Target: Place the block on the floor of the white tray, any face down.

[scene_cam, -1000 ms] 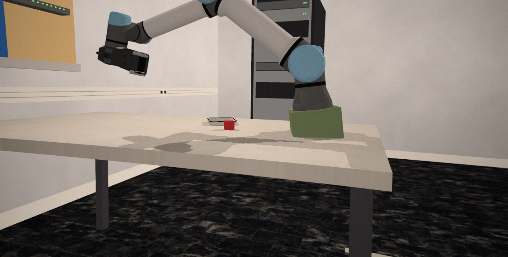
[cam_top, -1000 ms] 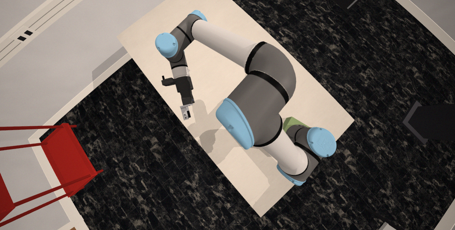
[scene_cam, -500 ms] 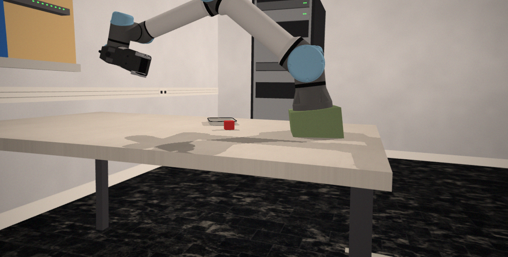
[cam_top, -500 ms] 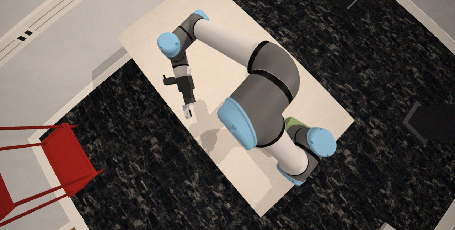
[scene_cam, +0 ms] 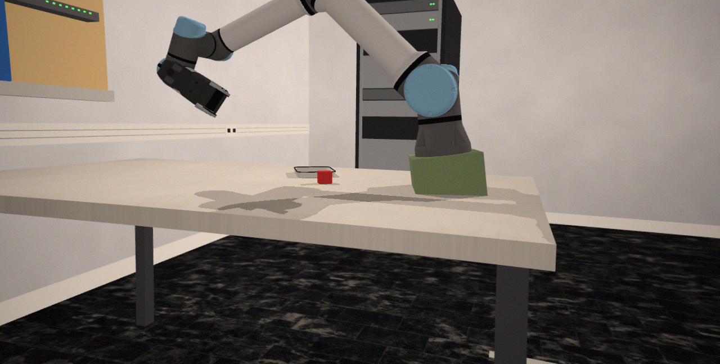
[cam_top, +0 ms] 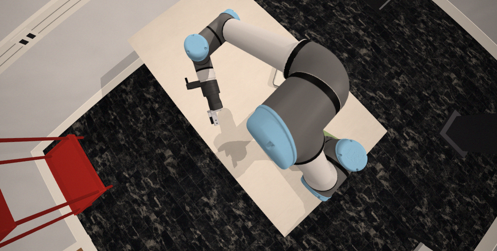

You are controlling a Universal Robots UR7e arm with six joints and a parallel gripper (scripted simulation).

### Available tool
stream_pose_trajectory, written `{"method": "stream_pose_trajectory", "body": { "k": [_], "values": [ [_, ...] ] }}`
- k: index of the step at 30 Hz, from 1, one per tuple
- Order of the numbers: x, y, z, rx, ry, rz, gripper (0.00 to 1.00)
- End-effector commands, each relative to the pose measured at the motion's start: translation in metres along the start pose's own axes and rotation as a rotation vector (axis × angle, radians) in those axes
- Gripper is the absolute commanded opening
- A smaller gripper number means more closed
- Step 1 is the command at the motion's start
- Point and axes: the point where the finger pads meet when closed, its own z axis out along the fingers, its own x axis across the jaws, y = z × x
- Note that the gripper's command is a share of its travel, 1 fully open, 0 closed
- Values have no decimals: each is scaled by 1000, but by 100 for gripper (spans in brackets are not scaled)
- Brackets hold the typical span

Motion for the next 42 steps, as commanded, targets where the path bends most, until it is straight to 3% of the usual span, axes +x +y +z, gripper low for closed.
{"method": "stream_pose_trajectory", "body": {
  "k": [1, 11, 14, 17, 24, 25, 32, 34, 37, 38, 42],
  "values": [
    [-1, 16, -1, -11, 58, -123, 100],
    [-1, 73, 0, -123, 199, -492, 100],
    [-1, 88, 1, -160, 230, -581, 100],
    [-1, 88, 1, -160, 230, -581, 100],
    [-1, 135, 5, -300, 313, -850, 100],
    [-1, 135, 5, -300, 313, -850, 100],
    [-2, 175, 10, -447, 360, -1065, 100],
    [-2, 175, 10, -447, 360, -1065, 100],
    [-2, 199, 13, -546, 376, -1185, 100],
    [-2, 199, 13, -546, 376, -1185, 100],
    [-3, 223, 15, -650, 382, -1296, 100]
  ]
}}
